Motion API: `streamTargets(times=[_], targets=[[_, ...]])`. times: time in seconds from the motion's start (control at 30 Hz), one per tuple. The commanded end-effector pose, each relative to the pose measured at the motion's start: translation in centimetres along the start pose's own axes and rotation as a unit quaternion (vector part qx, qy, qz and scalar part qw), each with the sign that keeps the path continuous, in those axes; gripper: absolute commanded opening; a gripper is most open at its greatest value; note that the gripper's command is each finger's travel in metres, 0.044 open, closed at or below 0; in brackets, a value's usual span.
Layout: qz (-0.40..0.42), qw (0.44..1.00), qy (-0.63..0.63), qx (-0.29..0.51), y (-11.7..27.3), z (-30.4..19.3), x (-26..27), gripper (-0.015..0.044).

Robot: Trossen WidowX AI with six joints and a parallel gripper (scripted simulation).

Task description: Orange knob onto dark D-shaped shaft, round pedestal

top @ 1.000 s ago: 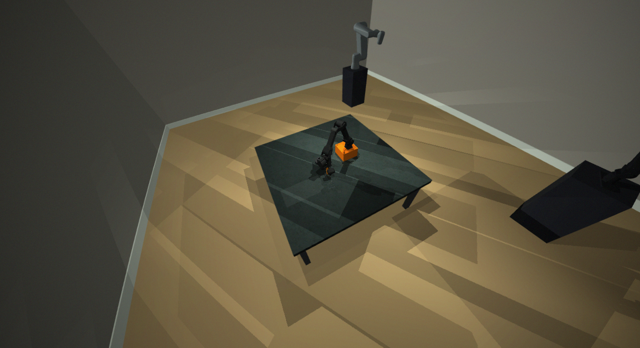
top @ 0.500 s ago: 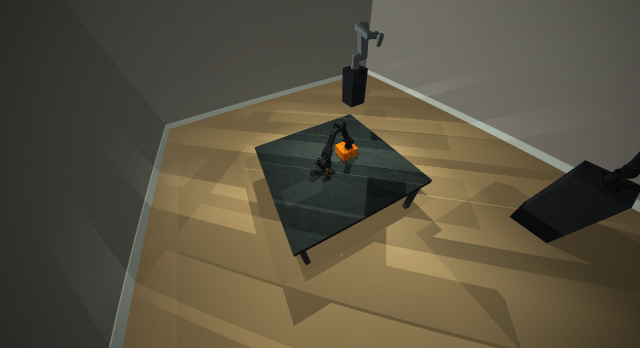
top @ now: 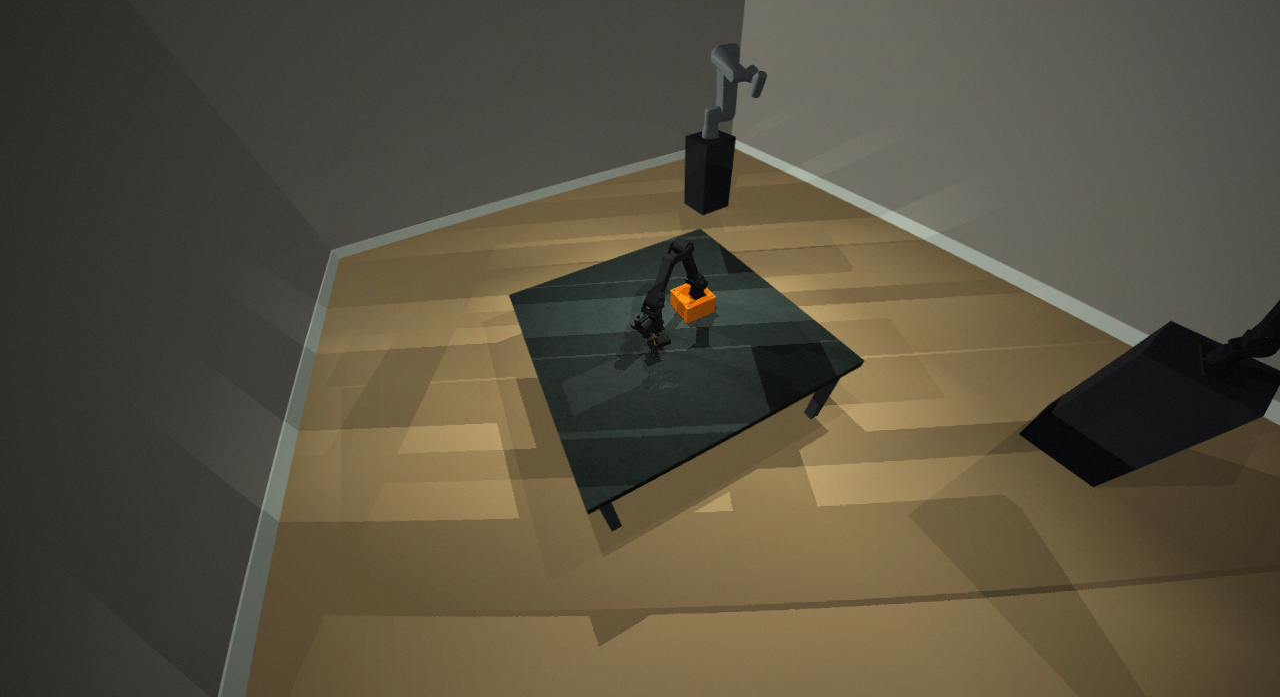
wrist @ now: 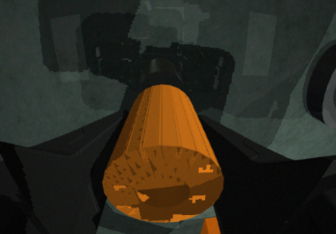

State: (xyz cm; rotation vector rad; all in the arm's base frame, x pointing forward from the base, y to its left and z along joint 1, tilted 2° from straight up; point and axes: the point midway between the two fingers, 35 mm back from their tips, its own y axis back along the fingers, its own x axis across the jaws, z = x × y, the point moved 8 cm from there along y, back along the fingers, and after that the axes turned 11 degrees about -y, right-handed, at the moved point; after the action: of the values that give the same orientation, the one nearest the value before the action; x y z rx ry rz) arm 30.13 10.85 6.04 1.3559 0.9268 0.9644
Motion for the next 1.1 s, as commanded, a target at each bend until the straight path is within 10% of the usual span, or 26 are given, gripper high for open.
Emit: streamTargets(times=[0.0,0.3,1.07], targets=[[0.010,1.000,-0.003,-0.014,4.2,0.5,0.5,0.0000],[0.010,1.000,-0.003,-0.014,11.6,-0.5,-0.1,0.0000],[0.008,1.000,-0.003,-0.014,10.3,2.3,-4.1,0.0000]])
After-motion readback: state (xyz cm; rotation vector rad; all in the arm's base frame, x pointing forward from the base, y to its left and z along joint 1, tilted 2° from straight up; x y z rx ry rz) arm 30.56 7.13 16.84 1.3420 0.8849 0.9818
